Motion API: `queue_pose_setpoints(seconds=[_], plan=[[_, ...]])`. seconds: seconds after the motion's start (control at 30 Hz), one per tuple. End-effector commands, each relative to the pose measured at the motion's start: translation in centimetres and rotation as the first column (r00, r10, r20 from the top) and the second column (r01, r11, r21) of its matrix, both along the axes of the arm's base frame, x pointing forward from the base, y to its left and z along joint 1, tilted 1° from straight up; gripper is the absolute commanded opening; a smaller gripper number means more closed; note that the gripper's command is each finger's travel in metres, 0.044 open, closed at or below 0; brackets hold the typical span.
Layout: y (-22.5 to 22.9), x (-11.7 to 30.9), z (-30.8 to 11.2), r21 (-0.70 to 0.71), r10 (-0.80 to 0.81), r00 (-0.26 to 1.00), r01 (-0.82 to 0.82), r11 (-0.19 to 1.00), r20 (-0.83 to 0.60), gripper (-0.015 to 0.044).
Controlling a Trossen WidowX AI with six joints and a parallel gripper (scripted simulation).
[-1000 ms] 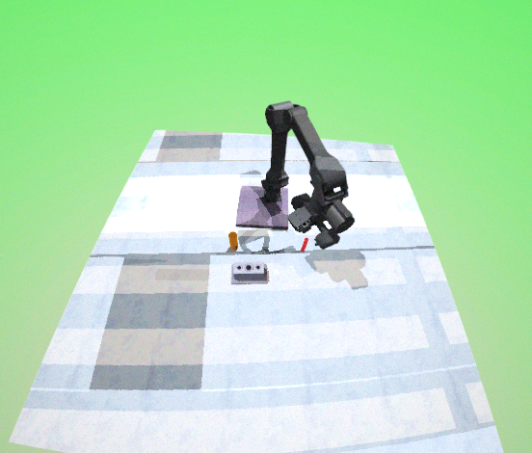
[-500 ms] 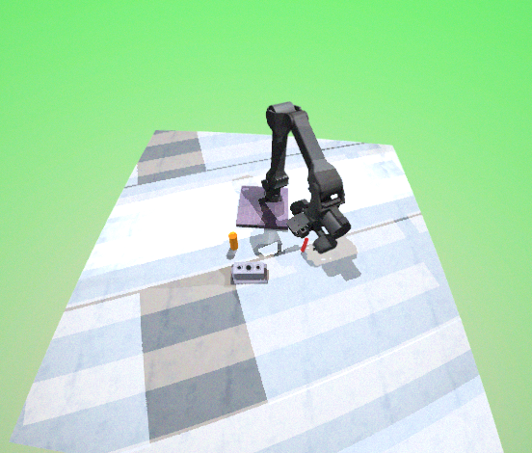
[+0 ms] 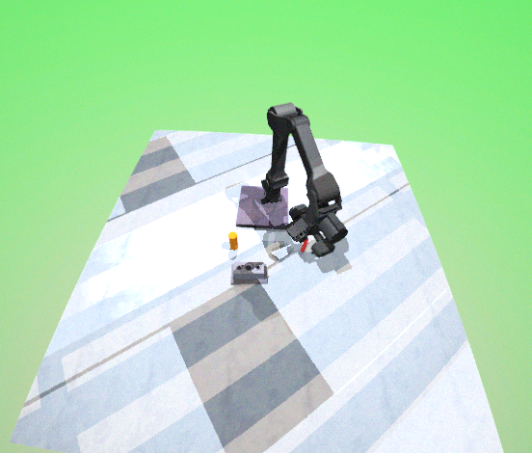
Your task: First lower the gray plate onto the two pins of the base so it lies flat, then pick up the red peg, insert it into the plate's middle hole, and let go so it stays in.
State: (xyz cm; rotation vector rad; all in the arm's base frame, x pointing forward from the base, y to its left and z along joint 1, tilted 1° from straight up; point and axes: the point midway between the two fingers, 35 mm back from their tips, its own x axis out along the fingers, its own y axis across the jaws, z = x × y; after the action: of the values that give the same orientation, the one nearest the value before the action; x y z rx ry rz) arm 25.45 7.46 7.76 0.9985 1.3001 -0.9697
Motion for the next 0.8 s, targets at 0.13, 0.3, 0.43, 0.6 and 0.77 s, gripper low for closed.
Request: queue_pose_setpoints(seconds=[0.13,0.3,0.43,0.6,0.77], plan=[[-0.1,-0.1,-1.4,-0.002,0.005,1.0,-0.005,1.0,-0.009,0.044],[-0.1,-0.1,-2.0,-0.002,0.005,1.0,-0.005,1.0,-0.009,0.044],[-0.1,-0.1,-2.0,-0.002,0.005,1.0,-0.005,1.0,-0.009,0.0335],[-0.1,-0.1,-2.0,-0.002,0.005,1.0,-0.005,1.0,-0.009,0.0204],[-0.1,-0.1,-2.0,-0.002,0.005,1.0,-0.005,1.0,-0.009,0.0072]])
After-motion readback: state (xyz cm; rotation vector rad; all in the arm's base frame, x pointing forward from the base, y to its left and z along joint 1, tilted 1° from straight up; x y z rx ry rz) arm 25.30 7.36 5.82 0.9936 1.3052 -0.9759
